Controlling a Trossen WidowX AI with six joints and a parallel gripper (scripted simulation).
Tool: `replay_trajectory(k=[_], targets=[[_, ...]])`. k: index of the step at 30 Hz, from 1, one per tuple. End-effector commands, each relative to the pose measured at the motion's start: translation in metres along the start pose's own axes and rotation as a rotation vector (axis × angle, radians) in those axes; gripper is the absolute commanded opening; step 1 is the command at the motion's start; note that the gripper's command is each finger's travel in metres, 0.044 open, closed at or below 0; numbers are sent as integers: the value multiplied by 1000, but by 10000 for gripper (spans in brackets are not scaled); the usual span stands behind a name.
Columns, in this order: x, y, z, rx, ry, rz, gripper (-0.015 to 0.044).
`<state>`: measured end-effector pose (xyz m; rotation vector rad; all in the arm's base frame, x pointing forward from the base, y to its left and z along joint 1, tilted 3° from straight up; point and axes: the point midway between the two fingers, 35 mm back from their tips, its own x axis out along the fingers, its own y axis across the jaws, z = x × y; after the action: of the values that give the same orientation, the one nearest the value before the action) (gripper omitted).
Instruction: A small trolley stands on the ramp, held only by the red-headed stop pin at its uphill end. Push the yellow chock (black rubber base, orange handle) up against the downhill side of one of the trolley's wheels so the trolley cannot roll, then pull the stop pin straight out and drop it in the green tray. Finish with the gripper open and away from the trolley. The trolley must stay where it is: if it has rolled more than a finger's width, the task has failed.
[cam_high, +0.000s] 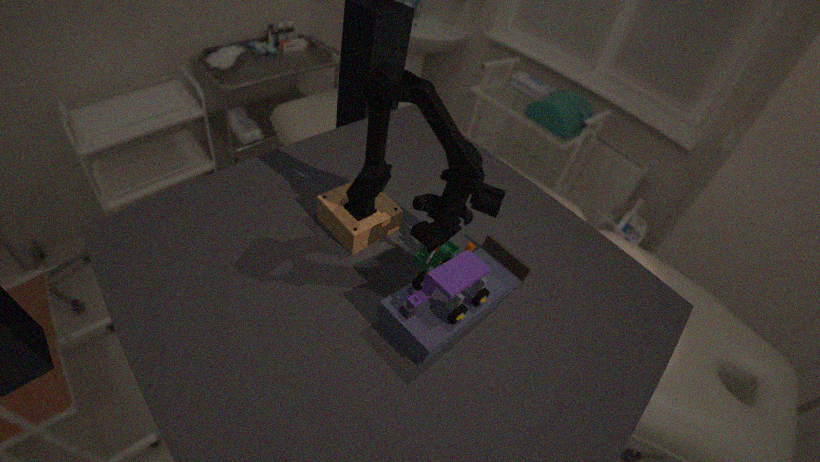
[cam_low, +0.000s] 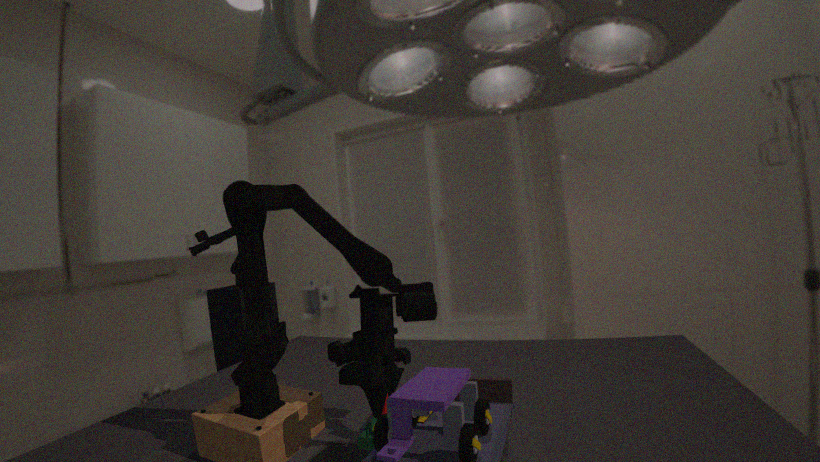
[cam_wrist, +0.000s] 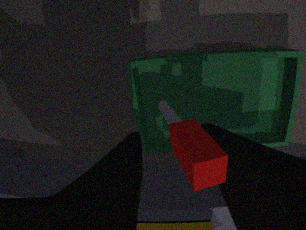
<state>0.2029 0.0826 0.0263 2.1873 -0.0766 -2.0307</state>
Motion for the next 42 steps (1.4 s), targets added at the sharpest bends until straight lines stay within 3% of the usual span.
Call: replay_trajectory(k=[1,42], targets=[[1,-3,0,0,1,4,190],[8,-27,2,0,1,2,190]])
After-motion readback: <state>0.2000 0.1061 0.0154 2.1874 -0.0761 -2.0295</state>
